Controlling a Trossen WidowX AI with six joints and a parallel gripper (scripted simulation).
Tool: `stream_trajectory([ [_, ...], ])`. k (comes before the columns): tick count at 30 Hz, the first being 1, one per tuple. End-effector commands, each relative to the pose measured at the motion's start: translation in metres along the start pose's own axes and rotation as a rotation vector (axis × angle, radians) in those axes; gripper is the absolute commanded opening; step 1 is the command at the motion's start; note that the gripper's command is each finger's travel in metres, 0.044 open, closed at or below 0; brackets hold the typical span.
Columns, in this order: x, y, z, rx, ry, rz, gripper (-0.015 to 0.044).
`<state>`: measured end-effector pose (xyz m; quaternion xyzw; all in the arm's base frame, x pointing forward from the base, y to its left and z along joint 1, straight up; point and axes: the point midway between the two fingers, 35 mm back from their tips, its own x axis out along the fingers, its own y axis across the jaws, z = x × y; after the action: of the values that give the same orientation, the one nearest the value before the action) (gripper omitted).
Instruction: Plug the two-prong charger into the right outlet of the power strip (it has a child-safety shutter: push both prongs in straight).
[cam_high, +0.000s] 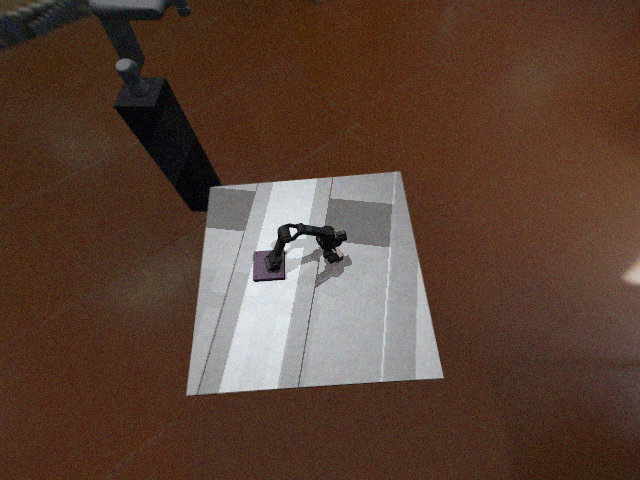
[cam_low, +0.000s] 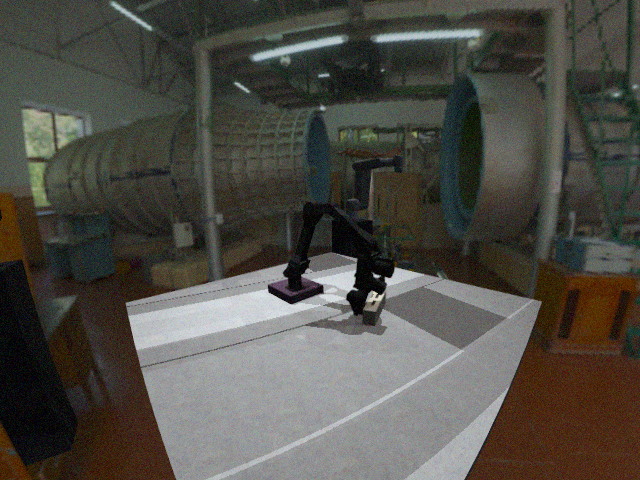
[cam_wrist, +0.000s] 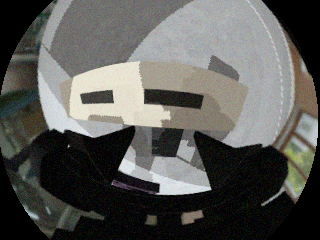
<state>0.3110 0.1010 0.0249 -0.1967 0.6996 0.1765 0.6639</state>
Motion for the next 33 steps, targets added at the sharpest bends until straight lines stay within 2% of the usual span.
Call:
stream_trajectory([
  [1,0.001,0.001,-0.002,-0.004,-0.001,0.003,0.044],
  [33,0.002,0.0,-0.016,-0.005,-0.016,0.003,0.044],
])
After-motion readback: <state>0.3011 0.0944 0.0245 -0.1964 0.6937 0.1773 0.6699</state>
